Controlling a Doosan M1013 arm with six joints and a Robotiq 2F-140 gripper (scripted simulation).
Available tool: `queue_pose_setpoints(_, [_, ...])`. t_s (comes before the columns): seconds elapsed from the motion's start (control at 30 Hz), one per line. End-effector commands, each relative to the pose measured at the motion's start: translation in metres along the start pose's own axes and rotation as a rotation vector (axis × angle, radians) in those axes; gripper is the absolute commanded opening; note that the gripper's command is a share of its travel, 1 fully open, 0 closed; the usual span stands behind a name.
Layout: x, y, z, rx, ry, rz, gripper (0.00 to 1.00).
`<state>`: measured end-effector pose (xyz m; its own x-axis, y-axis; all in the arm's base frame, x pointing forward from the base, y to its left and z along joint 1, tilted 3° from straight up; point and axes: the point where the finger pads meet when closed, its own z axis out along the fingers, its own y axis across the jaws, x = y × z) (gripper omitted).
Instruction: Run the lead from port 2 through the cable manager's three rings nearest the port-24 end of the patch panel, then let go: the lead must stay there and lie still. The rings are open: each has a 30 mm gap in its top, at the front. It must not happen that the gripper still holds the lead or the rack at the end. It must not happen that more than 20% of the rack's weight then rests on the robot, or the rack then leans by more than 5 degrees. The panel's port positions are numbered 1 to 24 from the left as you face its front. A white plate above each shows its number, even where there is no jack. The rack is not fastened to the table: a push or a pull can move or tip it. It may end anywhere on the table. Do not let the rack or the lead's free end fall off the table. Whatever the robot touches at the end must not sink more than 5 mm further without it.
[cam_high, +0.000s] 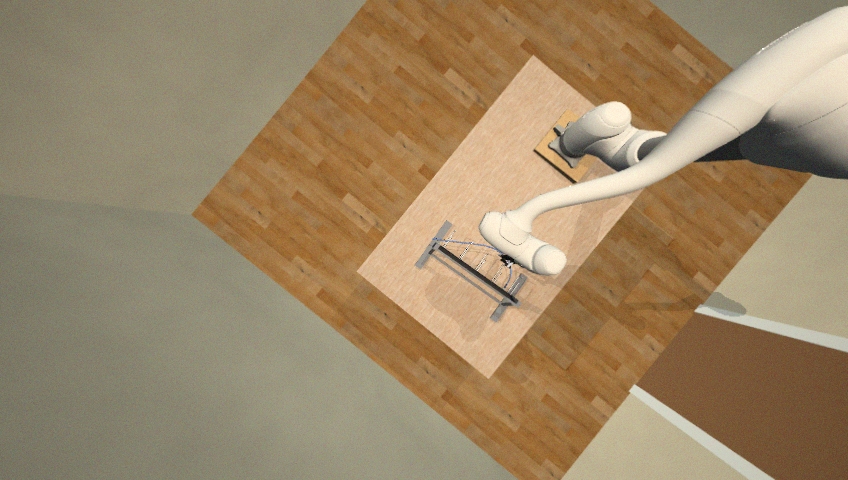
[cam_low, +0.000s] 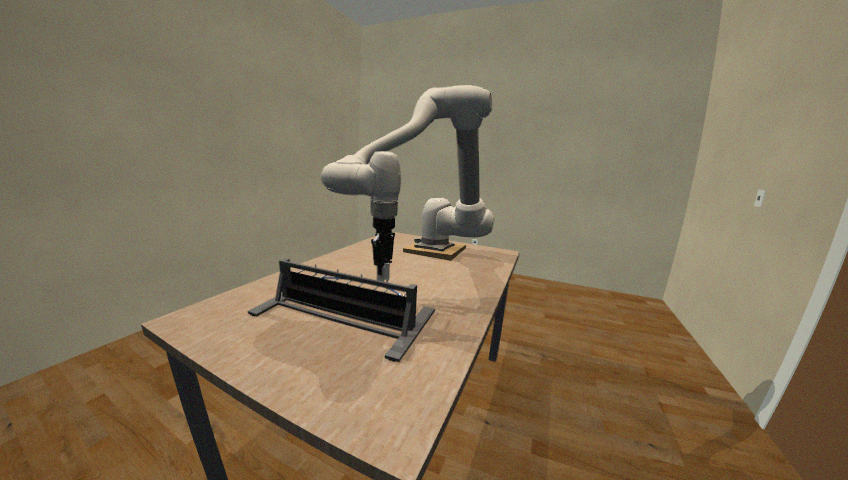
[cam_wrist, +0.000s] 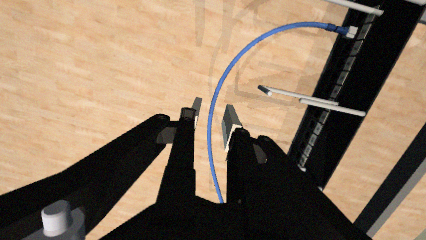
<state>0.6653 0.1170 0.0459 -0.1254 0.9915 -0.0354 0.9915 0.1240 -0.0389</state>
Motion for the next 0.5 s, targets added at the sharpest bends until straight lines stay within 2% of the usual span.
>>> queue_pose_setpoints(0.0, [0.0, 0.0, 0.0042, 0.0, 0.0, 0.0, 0.2])
queue_pose_setpoints(0.47, [0.0, 0.0, 0.0107, 0.0, 0.0, 0.0, 0.2])
